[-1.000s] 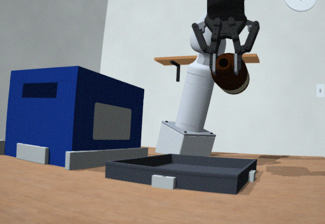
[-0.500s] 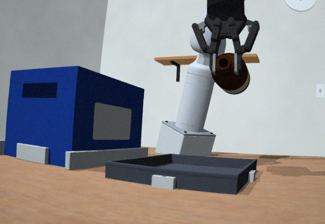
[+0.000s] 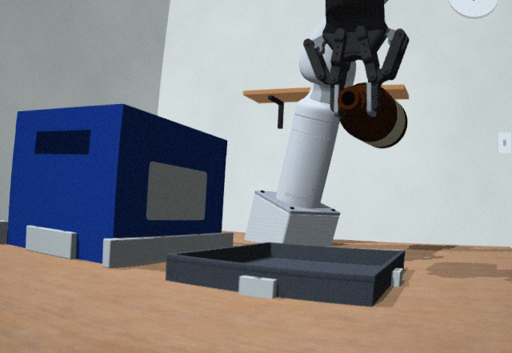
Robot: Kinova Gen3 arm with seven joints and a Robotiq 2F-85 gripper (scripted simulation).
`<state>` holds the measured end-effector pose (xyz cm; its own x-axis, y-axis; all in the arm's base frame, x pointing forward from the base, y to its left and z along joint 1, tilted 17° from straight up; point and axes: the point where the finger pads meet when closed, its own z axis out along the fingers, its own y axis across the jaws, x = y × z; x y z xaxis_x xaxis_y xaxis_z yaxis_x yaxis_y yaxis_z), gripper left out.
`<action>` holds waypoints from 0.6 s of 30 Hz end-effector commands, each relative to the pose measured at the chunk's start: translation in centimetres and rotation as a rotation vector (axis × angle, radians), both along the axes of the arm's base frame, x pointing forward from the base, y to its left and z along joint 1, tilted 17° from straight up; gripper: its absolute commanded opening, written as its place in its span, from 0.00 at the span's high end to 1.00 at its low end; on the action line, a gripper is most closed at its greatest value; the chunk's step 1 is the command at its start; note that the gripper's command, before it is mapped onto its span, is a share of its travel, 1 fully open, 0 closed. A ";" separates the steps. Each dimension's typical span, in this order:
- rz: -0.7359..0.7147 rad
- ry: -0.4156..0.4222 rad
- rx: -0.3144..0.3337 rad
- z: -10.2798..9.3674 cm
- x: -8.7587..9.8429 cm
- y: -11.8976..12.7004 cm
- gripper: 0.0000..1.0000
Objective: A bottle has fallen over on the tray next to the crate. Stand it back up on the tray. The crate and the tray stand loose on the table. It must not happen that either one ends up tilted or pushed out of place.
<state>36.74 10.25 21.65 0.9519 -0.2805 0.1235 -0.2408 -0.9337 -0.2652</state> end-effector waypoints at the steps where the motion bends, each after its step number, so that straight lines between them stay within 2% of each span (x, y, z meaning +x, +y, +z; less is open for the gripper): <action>1: -0.026 0.007 0.001 0.0 0.0 0.0 1.00; 7: -0.073 0.017 0.010 0.0 0.0 0.0 1.00; 18: -0.078 0.018 0.011 0.0 0.0 0.0 1.00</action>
<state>36.72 10.28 21.57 0.9293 -0.3549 0.1021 -0.3176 -0.9091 -0.2697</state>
